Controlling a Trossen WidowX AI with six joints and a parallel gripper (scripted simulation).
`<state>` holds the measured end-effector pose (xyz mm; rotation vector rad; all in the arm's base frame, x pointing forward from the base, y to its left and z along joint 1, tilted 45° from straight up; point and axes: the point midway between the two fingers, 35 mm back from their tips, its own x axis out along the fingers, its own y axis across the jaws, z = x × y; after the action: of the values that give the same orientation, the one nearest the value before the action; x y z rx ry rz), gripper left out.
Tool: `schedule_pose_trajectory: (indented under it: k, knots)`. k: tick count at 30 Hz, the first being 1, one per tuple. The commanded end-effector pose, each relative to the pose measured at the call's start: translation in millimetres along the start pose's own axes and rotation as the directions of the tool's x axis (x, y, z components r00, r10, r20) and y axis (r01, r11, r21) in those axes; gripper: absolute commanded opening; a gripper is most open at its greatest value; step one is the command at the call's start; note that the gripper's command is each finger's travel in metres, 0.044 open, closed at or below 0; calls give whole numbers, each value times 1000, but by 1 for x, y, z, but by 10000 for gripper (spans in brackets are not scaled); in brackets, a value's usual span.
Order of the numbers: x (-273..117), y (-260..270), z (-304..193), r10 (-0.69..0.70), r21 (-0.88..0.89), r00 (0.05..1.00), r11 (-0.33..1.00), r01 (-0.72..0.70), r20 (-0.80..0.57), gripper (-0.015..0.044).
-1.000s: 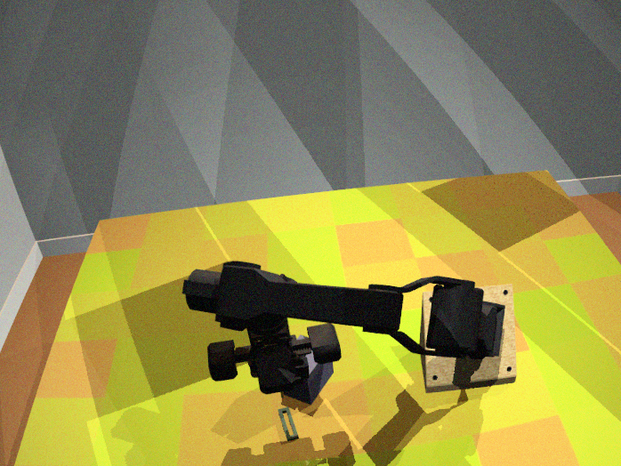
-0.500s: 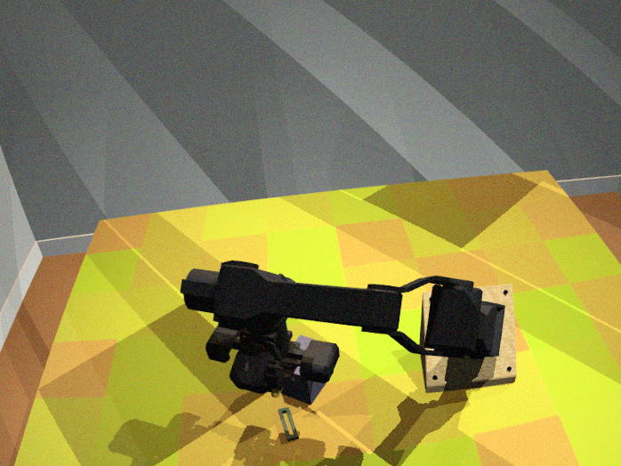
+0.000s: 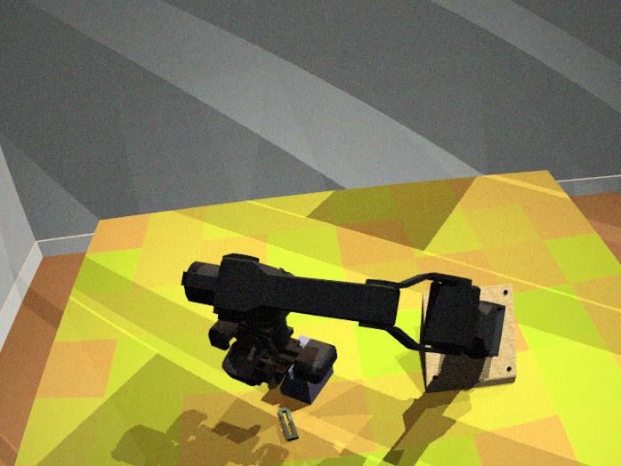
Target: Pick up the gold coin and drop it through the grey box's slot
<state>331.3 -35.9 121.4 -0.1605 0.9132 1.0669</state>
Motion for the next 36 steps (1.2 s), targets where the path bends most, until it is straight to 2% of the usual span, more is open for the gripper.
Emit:
schedule_pose_trajectory:
  k: [1, 31, 36]
  knots:
    - [1, -3, -12, 2, 11, 1000, 1000, -2, -7, 0]
    - [1, -9, -89, 4, 11, 1000, 1000, -4, -8, 0]
    - [0, -10, -89, 1, 8, 1000, 1000, -1, -6, 0]
